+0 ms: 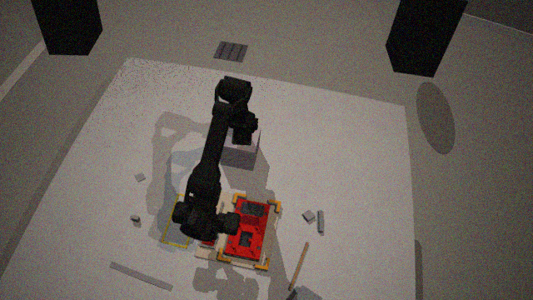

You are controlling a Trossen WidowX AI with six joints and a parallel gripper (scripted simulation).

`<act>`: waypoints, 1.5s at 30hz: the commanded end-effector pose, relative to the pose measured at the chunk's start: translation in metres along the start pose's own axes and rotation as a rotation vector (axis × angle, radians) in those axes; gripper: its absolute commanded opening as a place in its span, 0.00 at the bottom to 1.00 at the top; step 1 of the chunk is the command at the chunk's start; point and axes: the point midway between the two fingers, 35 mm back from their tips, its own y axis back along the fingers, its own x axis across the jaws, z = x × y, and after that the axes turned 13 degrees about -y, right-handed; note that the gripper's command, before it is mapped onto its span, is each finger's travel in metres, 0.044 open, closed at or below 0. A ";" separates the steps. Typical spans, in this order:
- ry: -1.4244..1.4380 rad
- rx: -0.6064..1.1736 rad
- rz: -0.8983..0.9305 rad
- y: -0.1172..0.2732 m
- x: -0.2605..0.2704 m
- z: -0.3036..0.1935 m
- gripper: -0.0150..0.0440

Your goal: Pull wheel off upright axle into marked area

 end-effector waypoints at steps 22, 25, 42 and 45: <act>-0.002 0.002 -0.002 0.031 -0.022 -0.003 0.25; -0.002 0.002 -0.003 0.032 -0.033 -0.005 0.25; -0.001 0.002 -0.007 0.036 -0.096 -0.023 0.25; -0.001 0.002 -0.008 0.037 -0.106 -0.027 0.25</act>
